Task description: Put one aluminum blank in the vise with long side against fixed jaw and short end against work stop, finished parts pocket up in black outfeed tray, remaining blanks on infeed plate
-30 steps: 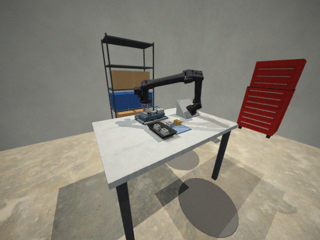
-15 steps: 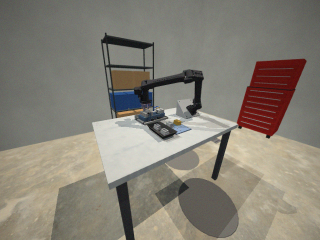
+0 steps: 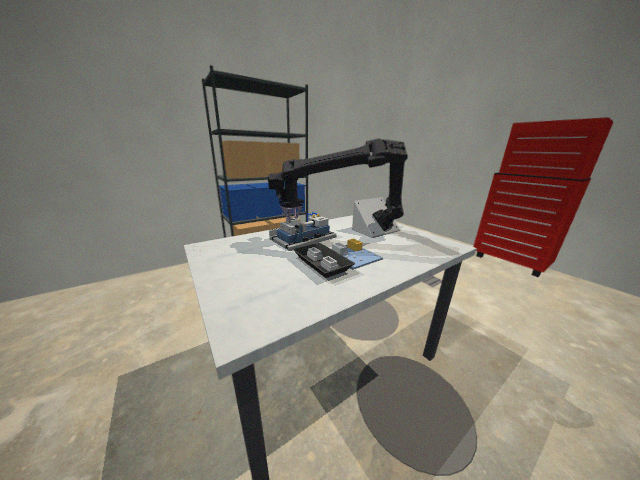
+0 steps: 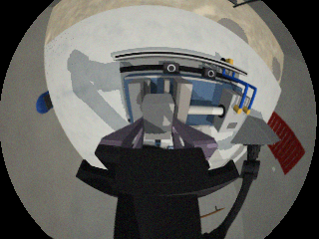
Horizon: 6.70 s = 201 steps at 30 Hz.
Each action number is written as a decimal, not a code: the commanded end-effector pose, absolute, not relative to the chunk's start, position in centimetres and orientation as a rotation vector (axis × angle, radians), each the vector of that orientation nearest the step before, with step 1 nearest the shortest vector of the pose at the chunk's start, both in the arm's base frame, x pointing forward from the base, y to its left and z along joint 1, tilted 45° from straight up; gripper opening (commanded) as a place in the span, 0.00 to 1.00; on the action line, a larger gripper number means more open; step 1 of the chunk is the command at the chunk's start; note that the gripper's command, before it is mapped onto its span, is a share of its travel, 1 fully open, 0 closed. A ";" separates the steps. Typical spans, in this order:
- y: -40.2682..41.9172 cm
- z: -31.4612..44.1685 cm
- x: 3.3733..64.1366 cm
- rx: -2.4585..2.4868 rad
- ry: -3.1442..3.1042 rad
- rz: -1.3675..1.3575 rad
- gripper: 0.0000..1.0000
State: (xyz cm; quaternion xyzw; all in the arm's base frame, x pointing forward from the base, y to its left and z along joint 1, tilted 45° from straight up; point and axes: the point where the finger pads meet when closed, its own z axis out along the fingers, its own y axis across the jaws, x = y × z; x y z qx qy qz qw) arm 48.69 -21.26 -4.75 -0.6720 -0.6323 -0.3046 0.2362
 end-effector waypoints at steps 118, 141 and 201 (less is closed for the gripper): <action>-22.6 -3.7 49.9 -1.863 -1.763 -0.857 0.64; -26.2 -0.5 49.2 -1.860 -1.771 -0.856 0.64; -26.5 0.6 46.3 -1.856 -1.766 -0.849 0.00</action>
